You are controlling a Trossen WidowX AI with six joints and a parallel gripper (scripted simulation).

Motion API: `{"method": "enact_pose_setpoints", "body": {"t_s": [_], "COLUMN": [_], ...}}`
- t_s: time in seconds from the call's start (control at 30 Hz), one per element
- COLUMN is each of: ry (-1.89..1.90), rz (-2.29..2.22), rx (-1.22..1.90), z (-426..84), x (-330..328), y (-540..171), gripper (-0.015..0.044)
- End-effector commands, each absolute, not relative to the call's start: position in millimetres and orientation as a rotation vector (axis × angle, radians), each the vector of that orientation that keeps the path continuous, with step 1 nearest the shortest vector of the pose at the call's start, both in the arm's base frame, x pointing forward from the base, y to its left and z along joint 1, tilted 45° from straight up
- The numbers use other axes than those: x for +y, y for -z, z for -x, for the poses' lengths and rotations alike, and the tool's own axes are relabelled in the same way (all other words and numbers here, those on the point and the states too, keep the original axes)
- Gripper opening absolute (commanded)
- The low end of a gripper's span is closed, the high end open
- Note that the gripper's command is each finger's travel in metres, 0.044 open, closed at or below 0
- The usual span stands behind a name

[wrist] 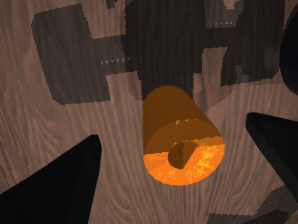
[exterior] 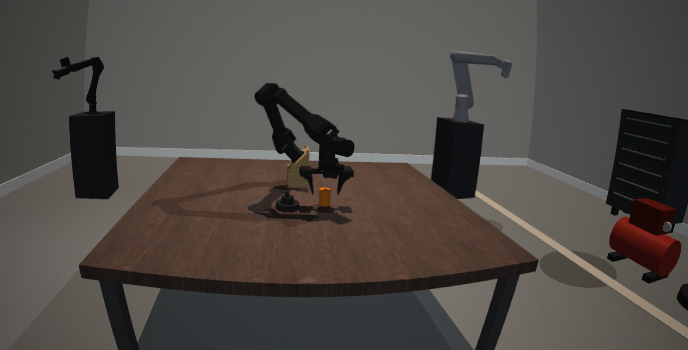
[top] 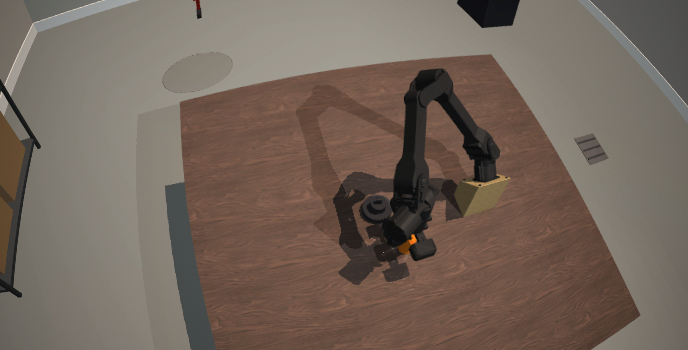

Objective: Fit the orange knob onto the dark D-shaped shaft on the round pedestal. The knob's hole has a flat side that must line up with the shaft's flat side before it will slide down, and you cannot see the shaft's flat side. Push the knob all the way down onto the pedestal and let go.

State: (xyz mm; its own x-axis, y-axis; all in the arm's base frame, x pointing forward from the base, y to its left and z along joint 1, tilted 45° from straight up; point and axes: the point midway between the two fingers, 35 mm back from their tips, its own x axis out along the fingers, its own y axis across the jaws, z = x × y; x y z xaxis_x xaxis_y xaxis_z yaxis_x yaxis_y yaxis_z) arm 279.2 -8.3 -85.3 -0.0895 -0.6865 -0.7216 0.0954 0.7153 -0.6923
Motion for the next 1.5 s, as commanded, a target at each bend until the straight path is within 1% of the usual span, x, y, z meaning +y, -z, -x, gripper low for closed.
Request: {"method": "enact_pose_setpoints", "body": {"t_s": [0.0, 0.57, 0.9, 1.07, 1.23, 1.27, 1.47], "ry": [0.7, 0.704, 0.704, 0.704, 0.699, 0.697, 0.692], "rz": [0.515, 0.517, 0.517, 0.517, 0.514, 0.513, 0.509], "rx": [1.539, 1.539, 1.539, 1.539, 1.539, 1.539, 1.54], "z": [-276.6, -272.3, -272.3, -272.3, -278.2, -280.2, -288.5], "x": [-13.6, -31.1, -31.1, -31.1, -17.9, -12.5, 20.2], "y": [91.2, 107.5, 107.5, 107.5, 97.5, 93.3, 64.8], "gripper": [0.044, 0.044, 0.0177, 0.0144, 0.0013, 0.0, 0.0]}}
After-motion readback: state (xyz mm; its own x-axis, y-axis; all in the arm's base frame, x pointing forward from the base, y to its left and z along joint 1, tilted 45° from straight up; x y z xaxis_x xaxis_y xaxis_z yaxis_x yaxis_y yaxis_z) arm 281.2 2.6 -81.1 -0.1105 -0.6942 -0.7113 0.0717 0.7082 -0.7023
